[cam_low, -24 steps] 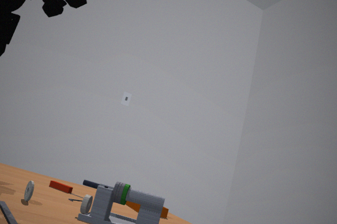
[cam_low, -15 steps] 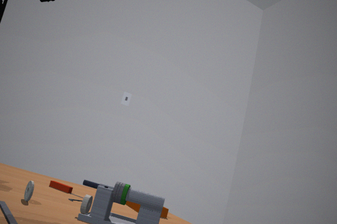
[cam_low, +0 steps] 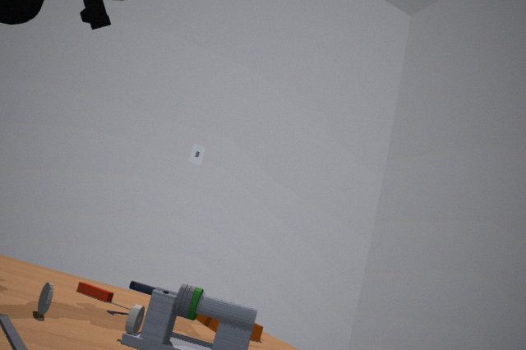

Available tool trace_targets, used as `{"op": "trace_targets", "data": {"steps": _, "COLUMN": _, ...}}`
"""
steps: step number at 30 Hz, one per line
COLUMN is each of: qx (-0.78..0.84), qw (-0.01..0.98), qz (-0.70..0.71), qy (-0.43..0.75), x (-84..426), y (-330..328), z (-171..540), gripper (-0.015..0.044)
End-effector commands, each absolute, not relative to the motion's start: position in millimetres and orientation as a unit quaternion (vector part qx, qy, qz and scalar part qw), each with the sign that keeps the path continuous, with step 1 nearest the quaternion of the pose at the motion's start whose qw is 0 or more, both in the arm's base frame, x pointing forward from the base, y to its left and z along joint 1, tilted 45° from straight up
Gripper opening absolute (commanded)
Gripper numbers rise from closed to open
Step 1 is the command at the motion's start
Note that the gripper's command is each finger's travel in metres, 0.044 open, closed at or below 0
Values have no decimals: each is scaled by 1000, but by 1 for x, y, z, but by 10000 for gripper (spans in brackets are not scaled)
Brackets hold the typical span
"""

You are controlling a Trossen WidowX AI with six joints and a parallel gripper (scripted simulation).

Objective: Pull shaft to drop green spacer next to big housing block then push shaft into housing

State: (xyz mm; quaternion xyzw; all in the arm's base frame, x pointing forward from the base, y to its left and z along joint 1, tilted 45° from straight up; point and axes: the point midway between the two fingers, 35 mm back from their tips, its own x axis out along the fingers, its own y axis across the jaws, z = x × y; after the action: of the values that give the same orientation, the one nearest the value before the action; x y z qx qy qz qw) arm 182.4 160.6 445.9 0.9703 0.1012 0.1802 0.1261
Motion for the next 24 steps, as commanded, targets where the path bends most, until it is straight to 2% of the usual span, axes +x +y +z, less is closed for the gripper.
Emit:
{"op": "trace_targets", "data": {"steps": 1, "qx": 977, "qw": 168, "qz": 127, "qy": 38, "x": 228, "y": 169, "z": 396, "gripper": 440}}
{"op": "trace_targets", "data": {"steps": 7, "qx": 974, "qw": 215, "qz": 48, "qy": -50, "x": 289, "y": 150, "z": 323, "gripper": 440}}
{"op": "trace_targets", "data": {"steps": 13, "qx": 960, "qw": 241, "qz": -34, "qy": -136, "x": 331, "y": 105, "z": 248, "gripper": 440}}
{"op": "trace_targets", "data": {"steps": 19, "qx": 934, "qw": 251, "qz": -117, "qy": -225, "x": 352, "y": 42, "z": 174, "gripper": 440}}
{"op": "trace_targets", "data": {"steps": 24, "qx": 902, "qw": 250, "qz": -186, "qy": -299, "x": 350, "y": -16, "z": 116, "gripper": 440}}
